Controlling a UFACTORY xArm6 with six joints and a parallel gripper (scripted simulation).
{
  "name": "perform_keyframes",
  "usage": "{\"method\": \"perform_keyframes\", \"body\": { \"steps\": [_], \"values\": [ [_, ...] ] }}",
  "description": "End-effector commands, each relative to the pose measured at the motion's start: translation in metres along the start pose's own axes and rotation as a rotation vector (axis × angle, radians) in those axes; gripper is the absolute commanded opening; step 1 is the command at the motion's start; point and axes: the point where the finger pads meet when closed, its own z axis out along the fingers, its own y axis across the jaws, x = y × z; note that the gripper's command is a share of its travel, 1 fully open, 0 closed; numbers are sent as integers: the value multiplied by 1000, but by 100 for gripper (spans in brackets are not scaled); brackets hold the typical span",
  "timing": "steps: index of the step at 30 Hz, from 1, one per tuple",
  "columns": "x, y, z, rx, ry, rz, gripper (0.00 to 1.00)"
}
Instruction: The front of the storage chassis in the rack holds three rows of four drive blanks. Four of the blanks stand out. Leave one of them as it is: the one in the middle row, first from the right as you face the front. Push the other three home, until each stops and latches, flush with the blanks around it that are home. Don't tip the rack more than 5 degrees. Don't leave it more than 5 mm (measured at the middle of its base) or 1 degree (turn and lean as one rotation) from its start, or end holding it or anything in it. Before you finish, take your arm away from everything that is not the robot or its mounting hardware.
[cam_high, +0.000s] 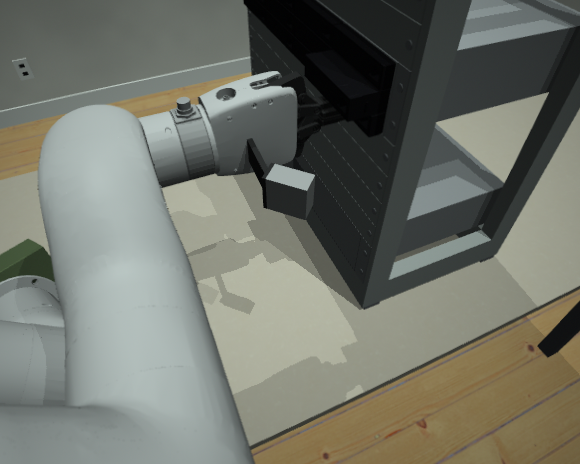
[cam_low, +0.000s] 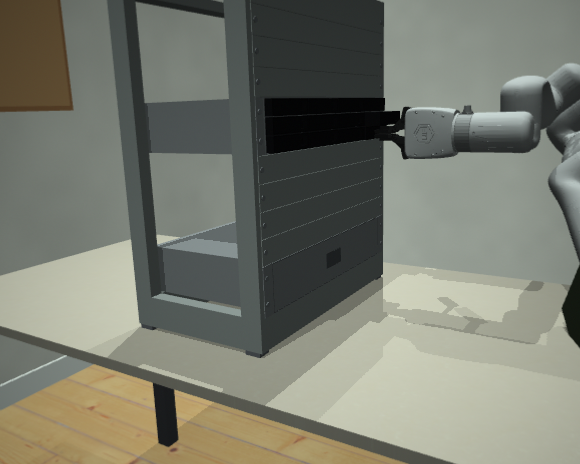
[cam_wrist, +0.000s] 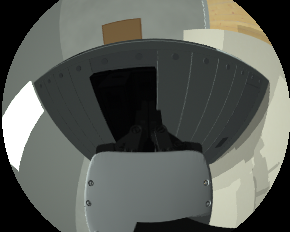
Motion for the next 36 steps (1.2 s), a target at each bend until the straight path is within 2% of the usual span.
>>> {"method": "perform_keyframes", "body": {
  "steps": [1, 36],
  "values": [
    [1, -1, 2, 1, 1, 2, 0],
    [1, -1, 8, 1, 1, 2, 0]
  ]
}}
